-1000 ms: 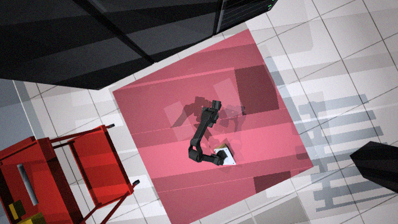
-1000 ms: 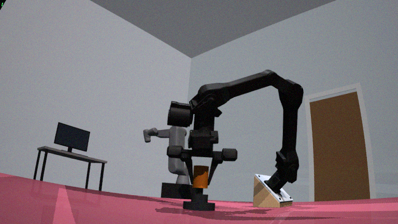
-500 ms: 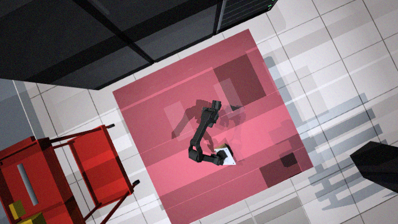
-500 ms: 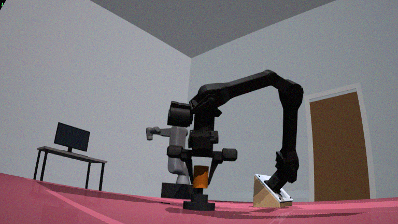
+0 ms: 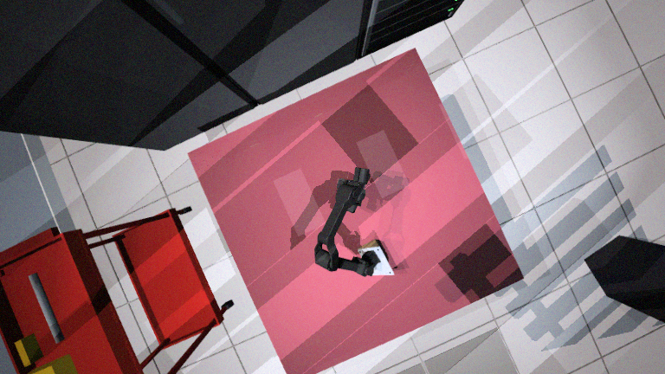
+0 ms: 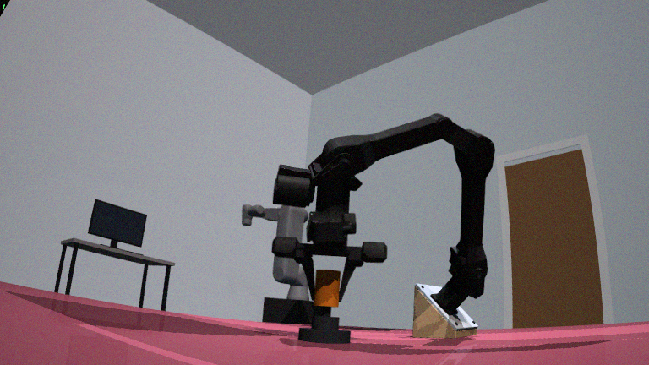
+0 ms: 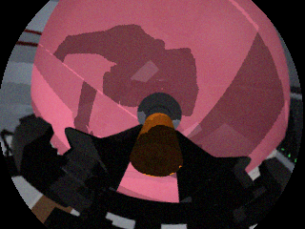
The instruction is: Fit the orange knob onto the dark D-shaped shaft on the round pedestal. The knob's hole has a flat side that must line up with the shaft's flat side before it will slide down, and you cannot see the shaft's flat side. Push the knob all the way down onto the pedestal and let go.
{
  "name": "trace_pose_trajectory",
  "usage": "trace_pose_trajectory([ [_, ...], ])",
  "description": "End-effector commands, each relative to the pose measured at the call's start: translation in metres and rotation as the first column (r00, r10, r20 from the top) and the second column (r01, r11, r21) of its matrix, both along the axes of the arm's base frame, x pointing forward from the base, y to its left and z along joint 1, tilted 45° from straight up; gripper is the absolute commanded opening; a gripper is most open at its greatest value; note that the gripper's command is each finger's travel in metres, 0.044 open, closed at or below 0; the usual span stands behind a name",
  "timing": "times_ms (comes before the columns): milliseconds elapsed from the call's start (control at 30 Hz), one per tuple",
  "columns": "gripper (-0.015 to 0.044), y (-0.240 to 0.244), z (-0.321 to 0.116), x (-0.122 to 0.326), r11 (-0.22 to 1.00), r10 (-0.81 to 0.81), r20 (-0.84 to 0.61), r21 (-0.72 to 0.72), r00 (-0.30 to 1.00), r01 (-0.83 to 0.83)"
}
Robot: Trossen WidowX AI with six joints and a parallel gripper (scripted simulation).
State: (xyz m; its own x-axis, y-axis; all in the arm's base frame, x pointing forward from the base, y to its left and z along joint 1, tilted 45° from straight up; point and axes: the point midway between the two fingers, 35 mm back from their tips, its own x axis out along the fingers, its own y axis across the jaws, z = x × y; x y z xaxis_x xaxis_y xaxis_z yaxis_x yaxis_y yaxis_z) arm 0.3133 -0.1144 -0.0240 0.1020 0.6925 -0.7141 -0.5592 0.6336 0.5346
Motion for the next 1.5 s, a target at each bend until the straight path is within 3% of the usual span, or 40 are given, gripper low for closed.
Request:
trace_pose_trajectory([
  [0,0.0000,-0.0010,0.0011,0.0002,1.000,0.000,0.005,0.000,1.000,0.000],
  [1467,0.0000,-0.0043,0.0043,0.0018,0.997,0.075,0.077,-0.014,0.994,-0.075],
])
